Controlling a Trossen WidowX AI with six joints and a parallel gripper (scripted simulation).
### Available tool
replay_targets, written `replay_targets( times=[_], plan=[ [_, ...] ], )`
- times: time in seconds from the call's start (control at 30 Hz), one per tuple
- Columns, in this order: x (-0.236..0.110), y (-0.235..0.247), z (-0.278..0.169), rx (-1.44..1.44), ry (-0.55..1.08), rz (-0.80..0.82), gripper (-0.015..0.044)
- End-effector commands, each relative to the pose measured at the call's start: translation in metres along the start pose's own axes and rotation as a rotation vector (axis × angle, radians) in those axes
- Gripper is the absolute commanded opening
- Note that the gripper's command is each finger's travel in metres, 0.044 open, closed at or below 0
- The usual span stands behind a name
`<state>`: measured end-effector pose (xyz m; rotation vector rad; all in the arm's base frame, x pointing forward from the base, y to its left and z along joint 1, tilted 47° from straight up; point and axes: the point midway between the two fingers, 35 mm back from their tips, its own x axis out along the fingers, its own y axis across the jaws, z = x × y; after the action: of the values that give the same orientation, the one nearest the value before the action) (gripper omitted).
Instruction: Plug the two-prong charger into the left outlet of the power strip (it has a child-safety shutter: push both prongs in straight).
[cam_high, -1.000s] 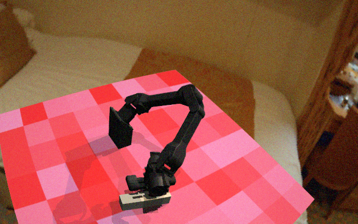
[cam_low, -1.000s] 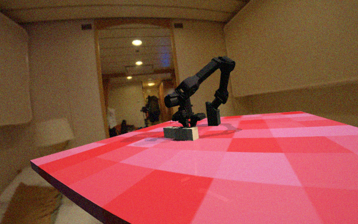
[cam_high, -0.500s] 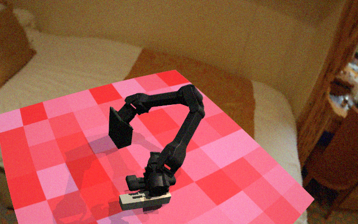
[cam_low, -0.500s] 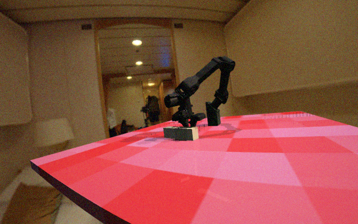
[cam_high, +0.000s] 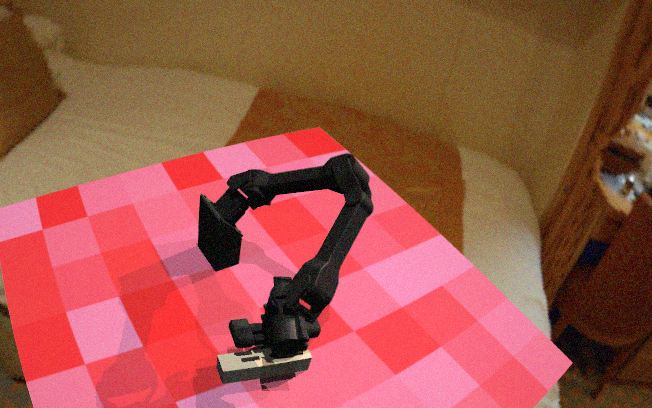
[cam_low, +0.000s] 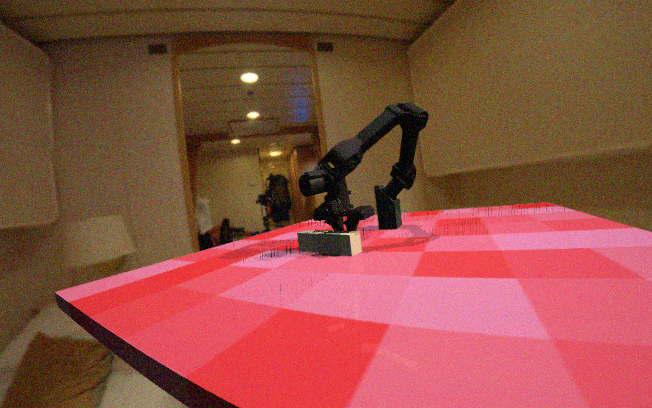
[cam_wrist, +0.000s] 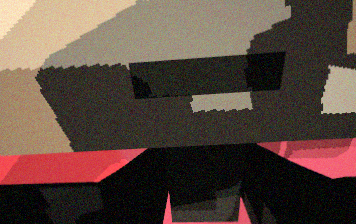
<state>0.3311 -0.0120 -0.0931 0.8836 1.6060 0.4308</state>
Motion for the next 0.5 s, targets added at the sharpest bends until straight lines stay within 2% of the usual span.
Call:
replay_targets(
  times=[0.0,0.47],
  plan=[
    [-0.0054,0.0008,0.0074,-0.016,-0.026,-0.002,0.0000],
    [-0.0035,0.0008,0.0077,-0.016,-0.026,-0.002,0.0000]
  ],
)
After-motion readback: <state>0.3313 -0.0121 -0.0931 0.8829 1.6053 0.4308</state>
